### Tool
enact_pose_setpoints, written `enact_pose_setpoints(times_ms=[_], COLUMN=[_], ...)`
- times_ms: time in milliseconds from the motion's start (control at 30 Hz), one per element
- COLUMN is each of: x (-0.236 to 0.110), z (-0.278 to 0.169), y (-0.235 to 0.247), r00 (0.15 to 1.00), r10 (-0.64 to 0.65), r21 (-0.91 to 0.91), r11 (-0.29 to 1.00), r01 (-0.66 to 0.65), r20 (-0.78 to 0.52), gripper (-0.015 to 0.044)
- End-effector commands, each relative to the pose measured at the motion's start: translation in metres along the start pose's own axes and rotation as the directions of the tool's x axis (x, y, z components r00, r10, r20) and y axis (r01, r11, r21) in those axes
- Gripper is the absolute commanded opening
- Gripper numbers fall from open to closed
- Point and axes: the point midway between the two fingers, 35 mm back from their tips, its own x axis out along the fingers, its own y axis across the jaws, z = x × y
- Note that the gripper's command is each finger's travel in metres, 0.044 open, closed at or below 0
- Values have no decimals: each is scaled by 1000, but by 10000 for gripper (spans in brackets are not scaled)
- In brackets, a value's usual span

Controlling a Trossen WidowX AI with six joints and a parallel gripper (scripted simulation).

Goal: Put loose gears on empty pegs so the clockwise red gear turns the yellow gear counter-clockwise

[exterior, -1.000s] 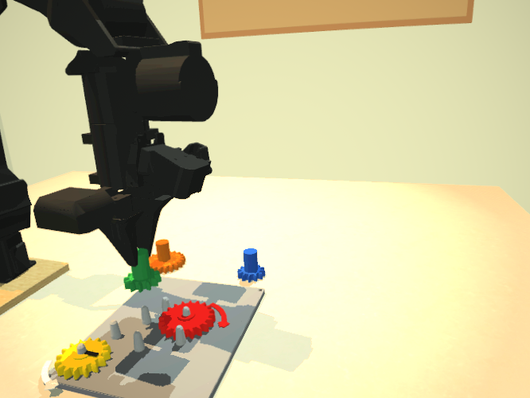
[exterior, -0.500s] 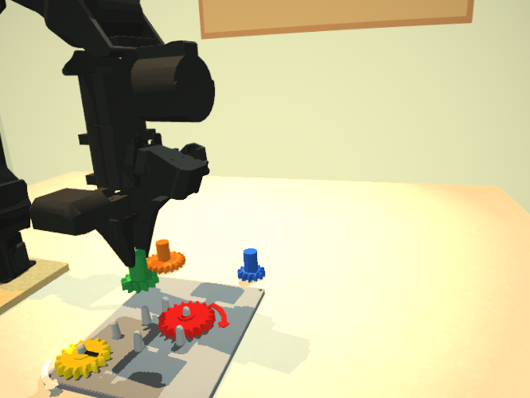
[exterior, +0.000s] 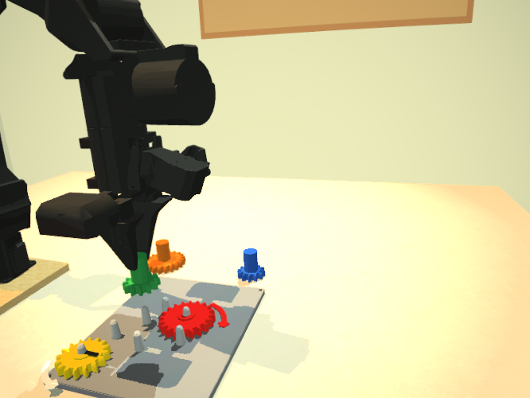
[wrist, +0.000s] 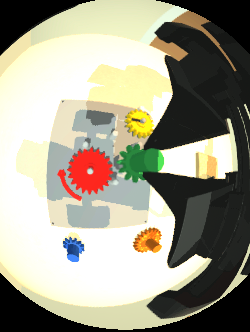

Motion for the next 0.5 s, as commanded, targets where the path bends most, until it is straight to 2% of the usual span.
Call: enact_pose_setpoints(times_ms=[0,200,467], x=[6,15,26], z=[-1,-2,-1], y=[1,0,0], r00=[1000,1000,1000], r10=[4,4,4], r21=[-70,-139,-64], r11=[998,990,998], r01=[-4,-4,-4], r20=[-5,-5,-5], gripper=[0,0,0])
